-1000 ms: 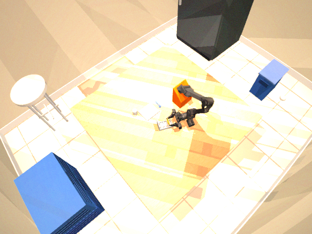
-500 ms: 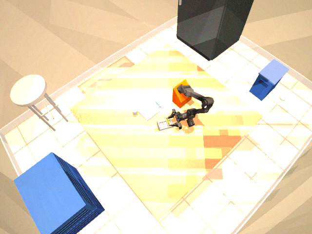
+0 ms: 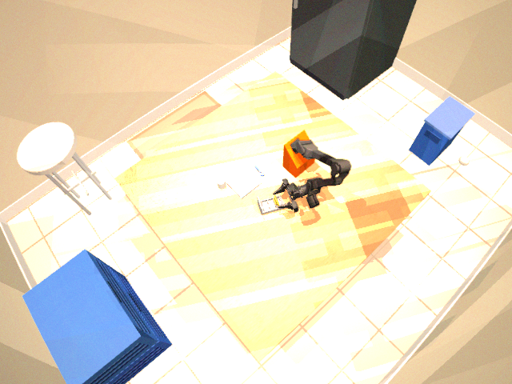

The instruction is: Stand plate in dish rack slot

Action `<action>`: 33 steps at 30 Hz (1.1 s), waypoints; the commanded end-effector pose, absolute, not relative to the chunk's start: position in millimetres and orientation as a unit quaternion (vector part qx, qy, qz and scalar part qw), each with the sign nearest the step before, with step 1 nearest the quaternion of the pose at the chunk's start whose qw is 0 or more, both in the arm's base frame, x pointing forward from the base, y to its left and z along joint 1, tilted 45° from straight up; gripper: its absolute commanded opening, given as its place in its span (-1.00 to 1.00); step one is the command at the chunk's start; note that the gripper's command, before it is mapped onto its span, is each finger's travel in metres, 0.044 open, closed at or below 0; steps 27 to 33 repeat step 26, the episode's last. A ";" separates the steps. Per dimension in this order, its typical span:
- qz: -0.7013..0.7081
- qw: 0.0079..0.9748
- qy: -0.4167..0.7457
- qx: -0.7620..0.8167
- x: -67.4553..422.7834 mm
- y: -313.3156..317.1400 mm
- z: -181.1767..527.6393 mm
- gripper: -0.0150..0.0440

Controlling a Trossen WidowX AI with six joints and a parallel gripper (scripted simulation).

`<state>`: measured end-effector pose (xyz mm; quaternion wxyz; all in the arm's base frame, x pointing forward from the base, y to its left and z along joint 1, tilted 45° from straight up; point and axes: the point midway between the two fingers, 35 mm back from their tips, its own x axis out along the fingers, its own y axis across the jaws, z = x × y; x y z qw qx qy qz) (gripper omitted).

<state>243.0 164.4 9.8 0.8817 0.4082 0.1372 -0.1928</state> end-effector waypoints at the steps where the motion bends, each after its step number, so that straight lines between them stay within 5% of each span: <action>1: -0.193 0.882 0.138 0.408 243.9 161.4 14.9 0.86; 15: -0.197 0.886 0.131 0.398 245.3 90.5 97.7 0.86; 33: -0.220 0.902 0.182 0.323 253.9 76.7 89.0 0.86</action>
